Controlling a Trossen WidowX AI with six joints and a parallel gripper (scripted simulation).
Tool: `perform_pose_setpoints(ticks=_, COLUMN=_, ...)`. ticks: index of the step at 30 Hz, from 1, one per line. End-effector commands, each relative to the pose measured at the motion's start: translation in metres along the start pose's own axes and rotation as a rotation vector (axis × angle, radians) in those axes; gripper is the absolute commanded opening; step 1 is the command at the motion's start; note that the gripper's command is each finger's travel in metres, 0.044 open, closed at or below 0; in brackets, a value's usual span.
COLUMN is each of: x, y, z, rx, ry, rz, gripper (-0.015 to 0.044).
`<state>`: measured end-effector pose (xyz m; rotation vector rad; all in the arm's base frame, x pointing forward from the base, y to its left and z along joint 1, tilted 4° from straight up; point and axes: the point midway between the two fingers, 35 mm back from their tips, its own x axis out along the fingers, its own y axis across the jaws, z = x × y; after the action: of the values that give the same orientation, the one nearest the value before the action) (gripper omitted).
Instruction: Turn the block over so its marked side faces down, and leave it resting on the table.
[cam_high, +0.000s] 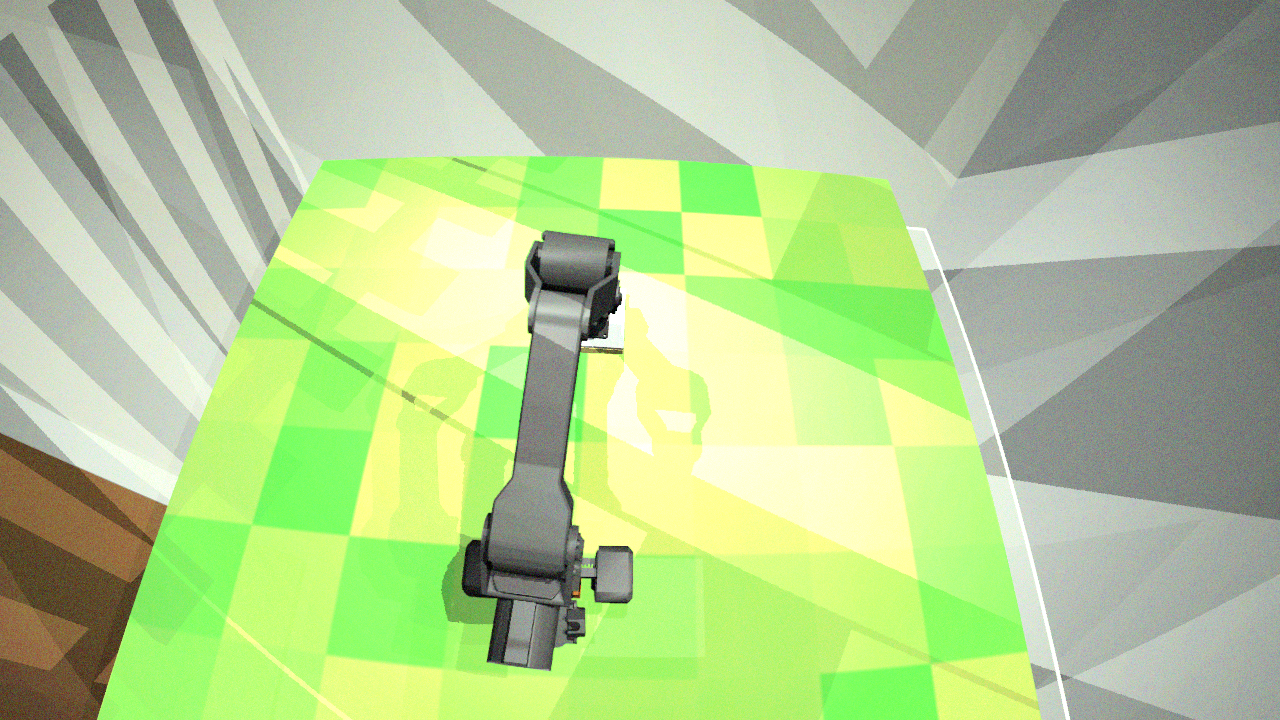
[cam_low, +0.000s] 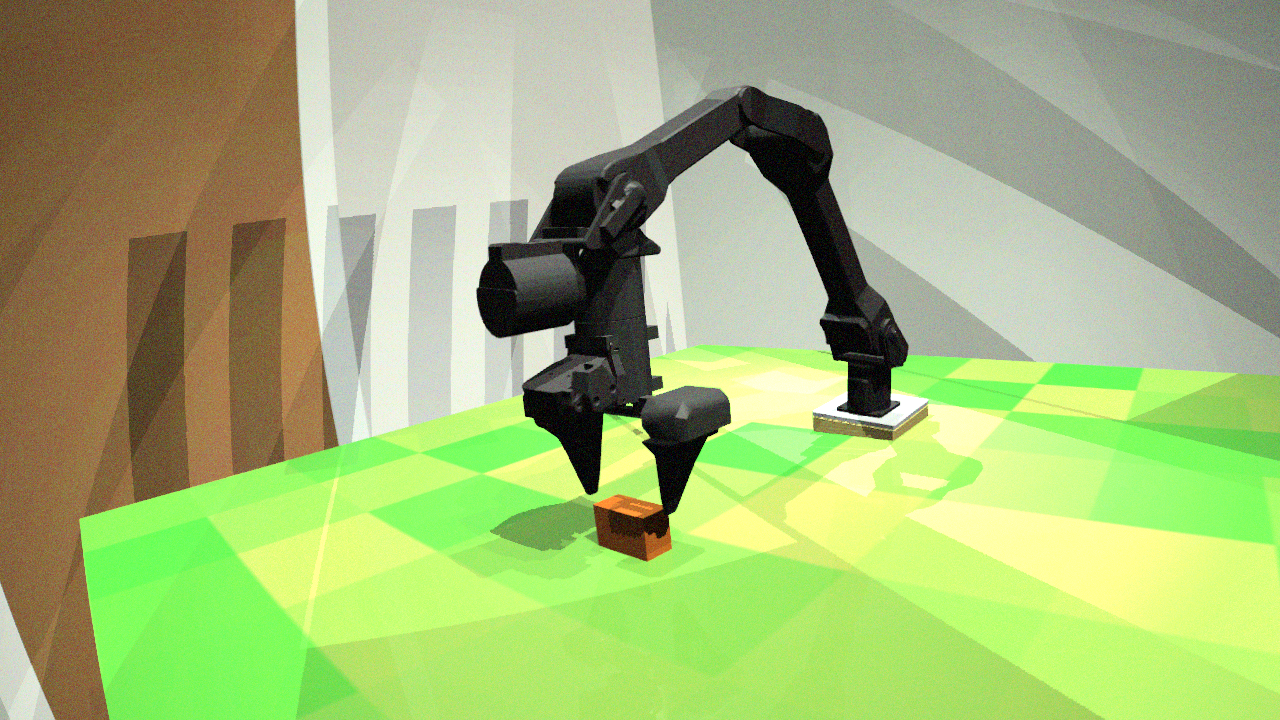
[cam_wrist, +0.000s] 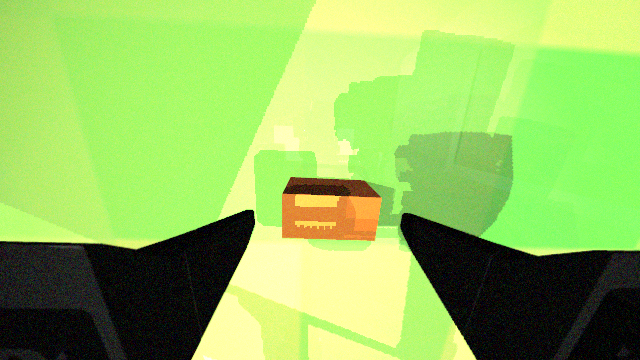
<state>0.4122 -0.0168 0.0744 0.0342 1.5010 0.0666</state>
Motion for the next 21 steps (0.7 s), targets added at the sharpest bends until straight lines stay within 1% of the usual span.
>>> perform_pose_setpoints(ticks=1, x=0.01, y=-0.001, z=-0.002, rx=0.006, ry=0.009, rz=-0.003, gripper=0.044)
perform_pose_setpoints(ticks=9, x=0.02, y=-0.001, z=-0.002, rx=0.006, ry=0.009, rz=-0.003, gripper=0.044)
perform_pose_setpoints(ticks=15, x=0.02, y=-0.001, z=-0.002, rx=0.006, ry=0.009, rz=-0.003, gripper=0.0282)
perform_pose_setpoints(ticks=21, x=0.02, y=-0.001, z=-0.002, rx=0.006, ry=0.009, rz=-0.003, gripper=0.0242)
